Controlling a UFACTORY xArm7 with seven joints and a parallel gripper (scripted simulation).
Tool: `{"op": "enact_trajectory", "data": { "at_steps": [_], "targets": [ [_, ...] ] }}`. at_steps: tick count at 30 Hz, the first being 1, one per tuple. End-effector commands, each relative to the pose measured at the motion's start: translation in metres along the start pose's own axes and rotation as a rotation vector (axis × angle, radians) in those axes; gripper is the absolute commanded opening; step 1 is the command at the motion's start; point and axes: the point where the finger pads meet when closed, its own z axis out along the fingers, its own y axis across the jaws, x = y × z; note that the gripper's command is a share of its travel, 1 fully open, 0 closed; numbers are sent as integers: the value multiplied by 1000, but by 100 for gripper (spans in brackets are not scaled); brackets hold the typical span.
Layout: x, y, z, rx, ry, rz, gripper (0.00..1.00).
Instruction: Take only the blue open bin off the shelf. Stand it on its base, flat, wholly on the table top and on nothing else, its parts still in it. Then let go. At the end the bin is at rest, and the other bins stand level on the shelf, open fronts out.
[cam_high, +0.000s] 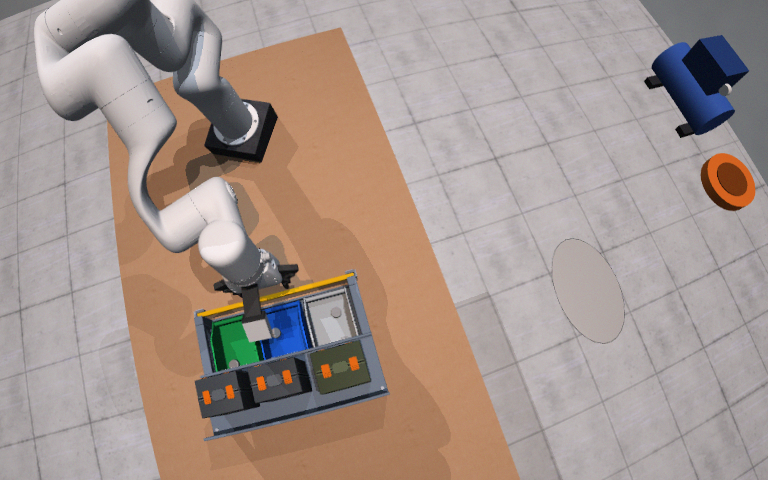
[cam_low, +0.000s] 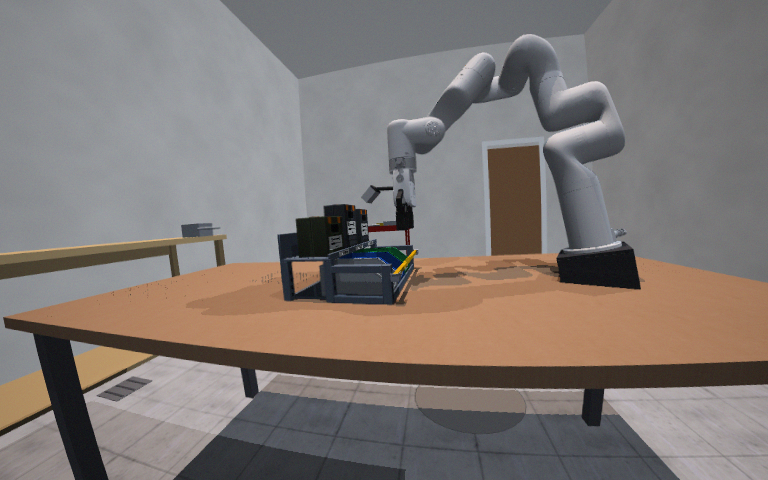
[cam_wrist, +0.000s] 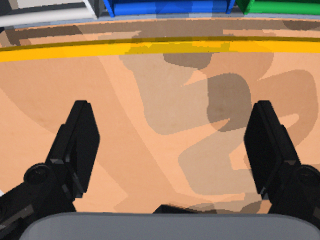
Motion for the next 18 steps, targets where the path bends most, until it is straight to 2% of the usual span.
{"op": "enact_trajectory", "data": {
  "at_steps": [1,4,9,18],
  "targets": [
    [1,0,-1,5,-4,-22,100],
    [1,0,-1,5,-4,-22,100],
    [1,0,-1,4,-1,-277,100],
    [1,0,-1,4,-1,-277,100]
  ]
}}
